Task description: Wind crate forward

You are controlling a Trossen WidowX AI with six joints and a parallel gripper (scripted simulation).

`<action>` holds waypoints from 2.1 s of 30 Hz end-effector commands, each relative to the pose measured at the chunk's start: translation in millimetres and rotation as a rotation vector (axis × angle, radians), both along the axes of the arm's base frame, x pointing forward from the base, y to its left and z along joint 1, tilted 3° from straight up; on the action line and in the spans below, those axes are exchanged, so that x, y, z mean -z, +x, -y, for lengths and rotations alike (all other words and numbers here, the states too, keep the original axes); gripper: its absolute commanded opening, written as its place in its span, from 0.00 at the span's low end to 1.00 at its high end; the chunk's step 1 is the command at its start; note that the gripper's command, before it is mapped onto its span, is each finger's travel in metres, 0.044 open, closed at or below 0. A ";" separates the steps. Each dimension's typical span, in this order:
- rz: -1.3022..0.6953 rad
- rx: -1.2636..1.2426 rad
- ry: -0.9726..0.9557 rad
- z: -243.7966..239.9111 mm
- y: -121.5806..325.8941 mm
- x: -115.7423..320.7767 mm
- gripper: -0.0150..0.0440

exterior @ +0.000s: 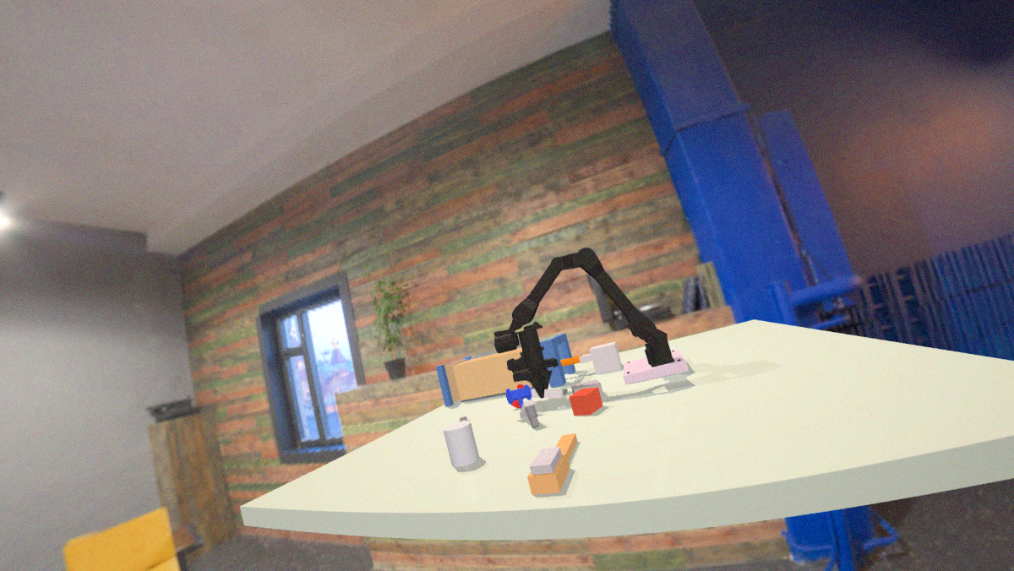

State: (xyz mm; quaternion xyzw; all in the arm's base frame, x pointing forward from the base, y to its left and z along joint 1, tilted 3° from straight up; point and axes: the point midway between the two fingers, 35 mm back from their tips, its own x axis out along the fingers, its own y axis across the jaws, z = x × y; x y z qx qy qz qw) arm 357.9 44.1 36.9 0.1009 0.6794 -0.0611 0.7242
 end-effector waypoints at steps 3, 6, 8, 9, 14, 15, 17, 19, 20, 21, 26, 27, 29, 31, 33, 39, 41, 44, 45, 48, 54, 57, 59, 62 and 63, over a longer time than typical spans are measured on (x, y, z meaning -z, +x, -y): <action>0.001 0.000 -0.001 0.1 0.1 -0.4 0.25; 0.001 0.000 -0.001 0.1 0.6 -2.6 0.25; 0.000 0.000 -0.001 0.3 2.8 -13.2 0.25; 0.000 0.000 -0.001 0.5 4.1 -21.4 0.25; -0.002 0.000 -0.003 2.8 5.7 -88.8 0.25; -0.002 0.000 -0.004 3.6 3.7 -103.9 0.25; -0.004 0.000 -0.005 5.3 -2.8 -134.1 0.25; -0.006 0.000 -0.005 6.6 -8.8 -153.5 0.25; -0.006 0.000 -0.005 6.8 -9.7 -155.9 0.25; -0.006 0.000 -0.005 6.8 -9.7 -155.9 0.25; 0.012 0.018 0.000 7.8 -7.3 -155.4 0.25; 0.013 0.037 0.001 10.3 -7.2 -155.5 0.25; 0.015 0.098 0.004 18.4 -7.0 -155.9 0.25; 0.017 0.185 0.009 30.1 -7.0 -156.3 0.25; 0.020 0.277 0.013 42.3 -7.4 -156.8 0.25; 0.037 0.550 0.029 78.9 -10.4 -158.7 0.25; 0.045 0.640 0.034 91.1 -12.0 -159.5 0.25; 0.058 0.775 0.044 109.2 -15.1 -160.6 0.25; 0.062 0.823 0.046 115.1 -16.4 -161.0 0.25; 0.073 0.970 0.055 133.2 -21.1 -162.2 0.25; 0.098 1.263 0.076 168.4 -33.3 -164.7 0.25; 0.105 1.402 0.080 185.3 -42.4 -165.7 0.25; 0.111 1.495 0.083 196.2 -49.0 -166.4 0.25; 0.120 1.634 0.089 212.0 -59.6 -167.5 0.25; 0.123 1.676 0.090 216.6 -62.9 -167.8 0.25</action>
